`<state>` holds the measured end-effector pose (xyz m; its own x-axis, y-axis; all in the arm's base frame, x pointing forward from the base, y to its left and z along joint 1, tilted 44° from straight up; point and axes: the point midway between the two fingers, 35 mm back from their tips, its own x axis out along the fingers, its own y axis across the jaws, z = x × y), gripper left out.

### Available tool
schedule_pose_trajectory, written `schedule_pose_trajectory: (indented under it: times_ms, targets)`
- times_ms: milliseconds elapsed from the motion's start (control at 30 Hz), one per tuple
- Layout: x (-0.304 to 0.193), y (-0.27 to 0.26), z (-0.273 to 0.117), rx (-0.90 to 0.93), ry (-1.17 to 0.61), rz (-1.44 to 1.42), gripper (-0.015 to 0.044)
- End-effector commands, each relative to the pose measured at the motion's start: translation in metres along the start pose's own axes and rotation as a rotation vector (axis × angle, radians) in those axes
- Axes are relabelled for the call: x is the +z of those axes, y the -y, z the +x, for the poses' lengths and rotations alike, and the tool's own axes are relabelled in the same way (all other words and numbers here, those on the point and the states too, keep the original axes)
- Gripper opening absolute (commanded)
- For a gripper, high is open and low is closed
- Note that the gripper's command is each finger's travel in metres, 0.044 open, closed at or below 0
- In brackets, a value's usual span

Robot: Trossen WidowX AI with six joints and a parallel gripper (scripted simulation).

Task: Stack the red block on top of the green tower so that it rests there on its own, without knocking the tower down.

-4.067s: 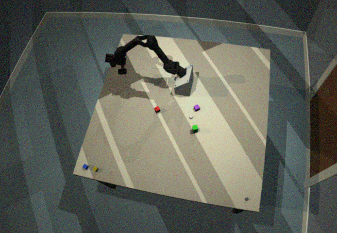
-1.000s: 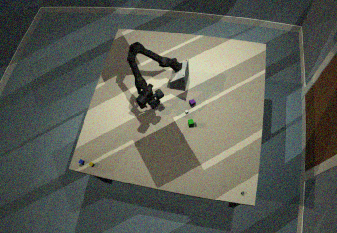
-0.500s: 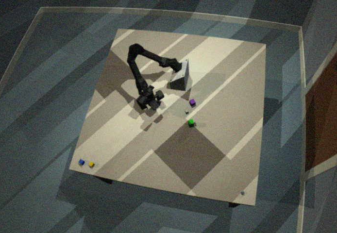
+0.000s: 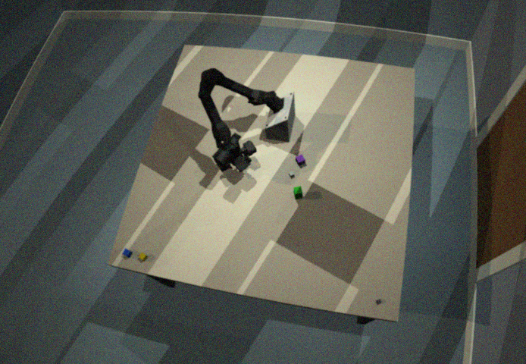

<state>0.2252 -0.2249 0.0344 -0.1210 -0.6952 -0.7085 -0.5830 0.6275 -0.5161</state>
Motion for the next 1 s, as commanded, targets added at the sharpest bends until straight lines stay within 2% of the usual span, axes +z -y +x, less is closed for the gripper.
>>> schedule_pose_trajectory:
  times_ms: [0,167,433,567,967]
  targets:
    - [0.000,-0.001,0.000,0.003,0.002,-0.004,0.0282]
    - [0.000,-0.001,0.000,0.003,0.002,-0.004,0.0151]
    - [0.000,-0.001,0.000,0.003,0.002,-0.004,0.0098]
    - [0.001,-0.001,-0.008,0.004,0.003,-0.004,0.0000]
    - [0.001,0.000,-0.062,0.005,0.005,-0.003,0.0000]
